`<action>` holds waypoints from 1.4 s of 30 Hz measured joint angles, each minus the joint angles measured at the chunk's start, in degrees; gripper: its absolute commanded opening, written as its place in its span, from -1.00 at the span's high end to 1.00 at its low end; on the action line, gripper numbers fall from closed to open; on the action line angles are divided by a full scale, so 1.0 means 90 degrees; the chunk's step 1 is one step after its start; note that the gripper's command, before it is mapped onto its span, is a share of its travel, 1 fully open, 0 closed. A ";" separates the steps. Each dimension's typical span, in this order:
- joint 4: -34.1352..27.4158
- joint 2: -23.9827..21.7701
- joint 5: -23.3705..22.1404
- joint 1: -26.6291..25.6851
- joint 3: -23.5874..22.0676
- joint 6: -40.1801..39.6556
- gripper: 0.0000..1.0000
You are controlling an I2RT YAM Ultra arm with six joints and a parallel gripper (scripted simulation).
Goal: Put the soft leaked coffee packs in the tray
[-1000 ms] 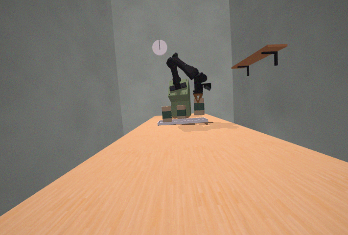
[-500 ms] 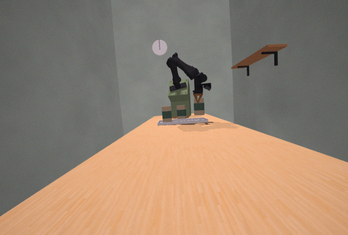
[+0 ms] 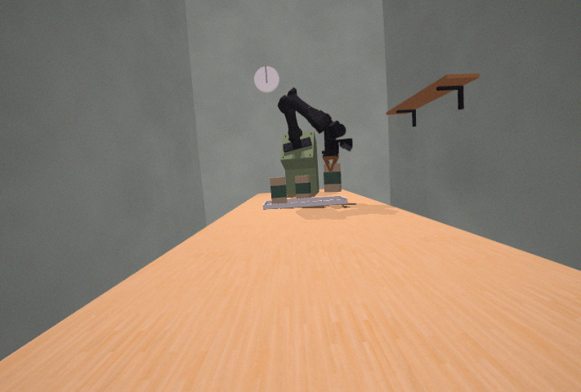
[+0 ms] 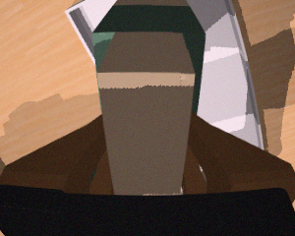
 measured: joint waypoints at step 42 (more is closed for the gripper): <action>0.0799 0.0607 -0.0347 -0.0471 0.0000 -0.0406 0.48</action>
